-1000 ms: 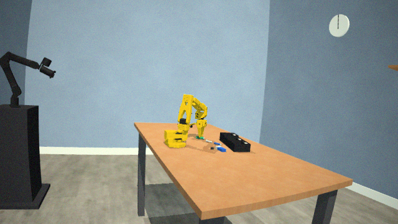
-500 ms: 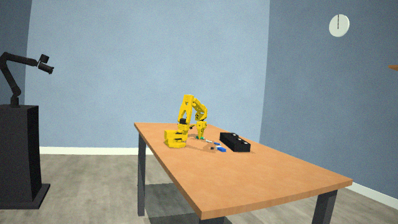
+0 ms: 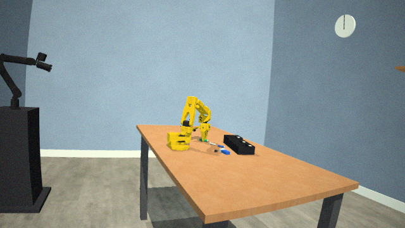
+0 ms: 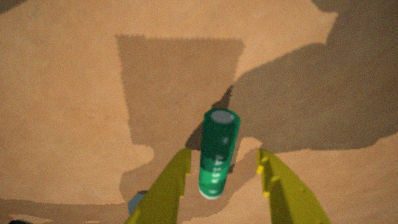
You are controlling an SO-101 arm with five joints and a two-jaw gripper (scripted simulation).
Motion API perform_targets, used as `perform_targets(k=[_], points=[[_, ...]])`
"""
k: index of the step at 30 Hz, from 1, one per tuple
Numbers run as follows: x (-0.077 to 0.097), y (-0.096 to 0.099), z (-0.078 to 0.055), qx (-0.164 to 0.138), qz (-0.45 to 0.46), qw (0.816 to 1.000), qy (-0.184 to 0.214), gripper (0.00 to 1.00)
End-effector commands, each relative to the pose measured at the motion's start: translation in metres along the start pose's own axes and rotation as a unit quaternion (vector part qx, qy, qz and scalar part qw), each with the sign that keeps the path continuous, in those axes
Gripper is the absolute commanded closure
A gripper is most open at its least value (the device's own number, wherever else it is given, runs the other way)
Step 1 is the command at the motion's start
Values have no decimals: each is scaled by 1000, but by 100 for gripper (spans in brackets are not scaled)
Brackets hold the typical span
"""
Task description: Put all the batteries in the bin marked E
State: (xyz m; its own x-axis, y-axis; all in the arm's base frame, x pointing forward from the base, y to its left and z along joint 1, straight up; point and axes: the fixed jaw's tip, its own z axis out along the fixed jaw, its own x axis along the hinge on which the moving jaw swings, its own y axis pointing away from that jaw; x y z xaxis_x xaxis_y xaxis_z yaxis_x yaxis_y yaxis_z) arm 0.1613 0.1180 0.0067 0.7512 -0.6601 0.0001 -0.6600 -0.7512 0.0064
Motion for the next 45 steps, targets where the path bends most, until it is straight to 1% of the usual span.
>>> perform_targets(k=[1,8,22,24,31,45], points=[[-1,-4,-2,13,-6,1000,2,79],[-1,-4,-2,13,-6,1000,2,82],[-1,-4,-2,13,-6,1000,2,93],[-1,-4,-2,13,-6,1000,2,93],[-1,-4,-2,13,-6,1000,2,98],[-1,-4,-2,13,-6,1000,2,100]])
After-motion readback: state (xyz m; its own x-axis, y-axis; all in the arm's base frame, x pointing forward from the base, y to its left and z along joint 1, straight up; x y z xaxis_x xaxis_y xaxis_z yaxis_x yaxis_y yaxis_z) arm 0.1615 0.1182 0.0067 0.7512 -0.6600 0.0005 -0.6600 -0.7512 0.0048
